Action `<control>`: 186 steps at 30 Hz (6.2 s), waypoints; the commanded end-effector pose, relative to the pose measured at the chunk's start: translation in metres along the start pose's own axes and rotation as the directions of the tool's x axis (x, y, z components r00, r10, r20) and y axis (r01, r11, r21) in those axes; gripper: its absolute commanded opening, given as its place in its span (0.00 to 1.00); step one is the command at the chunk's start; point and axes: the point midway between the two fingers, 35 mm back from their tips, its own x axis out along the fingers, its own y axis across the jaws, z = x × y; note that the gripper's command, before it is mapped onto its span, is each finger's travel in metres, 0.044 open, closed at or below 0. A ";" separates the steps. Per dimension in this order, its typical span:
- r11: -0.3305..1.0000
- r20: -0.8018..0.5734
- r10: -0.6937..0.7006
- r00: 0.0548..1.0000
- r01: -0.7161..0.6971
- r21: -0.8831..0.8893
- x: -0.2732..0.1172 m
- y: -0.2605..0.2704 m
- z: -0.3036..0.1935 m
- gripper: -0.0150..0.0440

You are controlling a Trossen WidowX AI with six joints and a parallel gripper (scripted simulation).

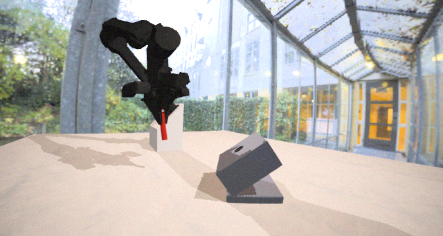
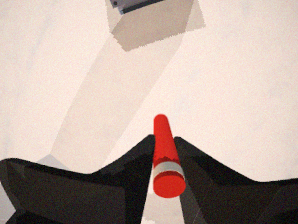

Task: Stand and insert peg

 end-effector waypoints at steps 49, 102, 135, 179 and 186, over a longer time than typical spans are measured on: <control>0.933 0.403 0.167 0.900 -0.013 -0.359 -0.031 0.000 0.114 0.25; 0.926 0.439 0.179 0.881 0.000 -0.378 0.023 0.010 0.152 0.25; 0.930 0.444 0.169 0.880 0.007 -0.368 0.027 0.012 0.154 0.25; 0.930 0.444 0.169 0.880 0.007 -0.368 0.040 0.017 0.159 0.25; 0.930 0.444 0.169 0.880 0.007 -0.368 0.042 0.018 0.161 0.25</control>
